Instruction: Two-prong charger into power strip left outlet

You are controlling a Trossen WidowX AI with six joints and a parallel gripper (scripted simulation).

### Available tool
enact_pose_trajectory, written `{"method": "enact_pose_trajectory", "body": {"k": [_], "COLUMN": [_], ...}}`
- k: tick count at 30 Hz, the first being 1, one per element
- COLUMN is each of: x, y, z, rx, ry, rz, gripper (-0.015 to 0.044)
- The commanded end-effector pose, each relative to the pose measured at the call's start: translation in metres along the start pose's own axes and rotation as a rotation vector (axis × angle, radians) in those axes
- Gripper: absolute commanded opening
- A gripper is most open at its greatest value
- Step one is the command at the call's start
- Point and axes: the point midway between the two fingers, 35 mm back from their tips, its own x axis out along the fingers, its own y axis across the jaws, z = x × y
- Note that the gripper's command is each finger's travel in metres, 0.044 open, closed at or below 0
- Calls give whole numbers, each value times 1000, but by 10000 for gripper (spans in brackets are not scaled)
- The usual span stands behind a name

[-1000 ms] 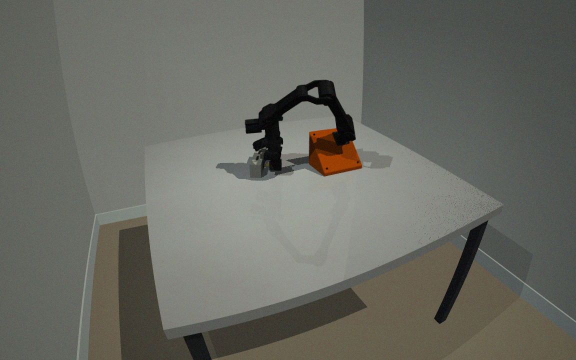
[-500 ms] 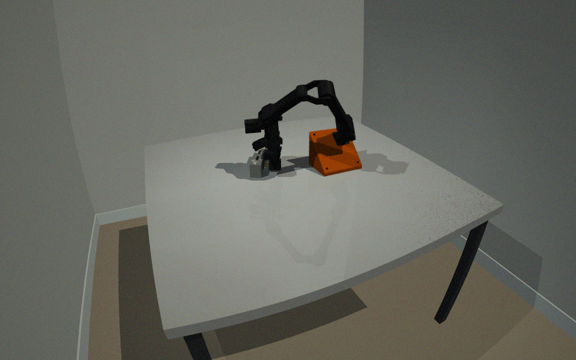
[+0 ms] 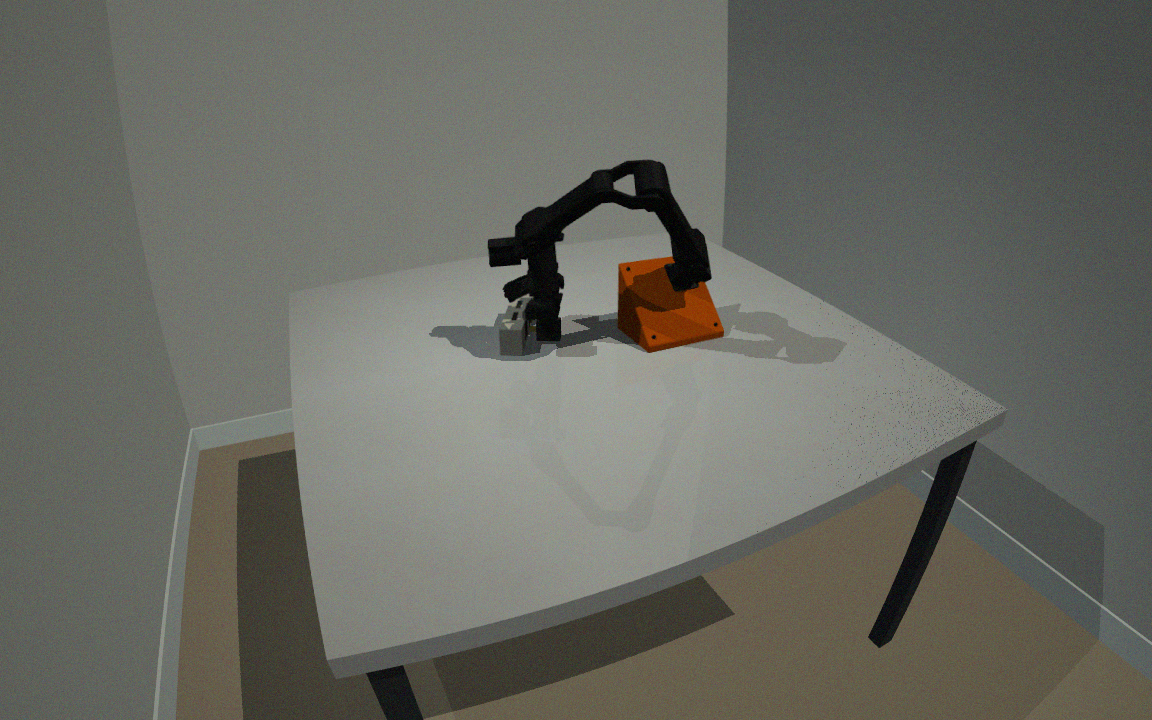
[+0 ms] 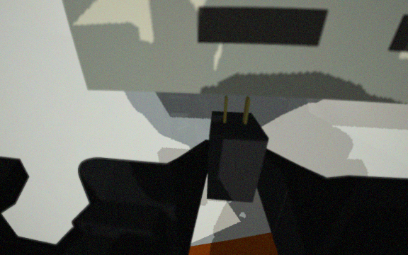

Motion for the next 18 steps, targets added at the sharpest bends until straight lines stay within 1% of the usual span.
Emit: {"method": "enact_pose_trajectory", "body": {"k": [1, 18], "x": [-1, -1], "y": [0, 0], "z": [2, 4], "rx": [5, 5], "ry": [-2, -2], "rz": [0, 0], "gripper": [0, 0]}}
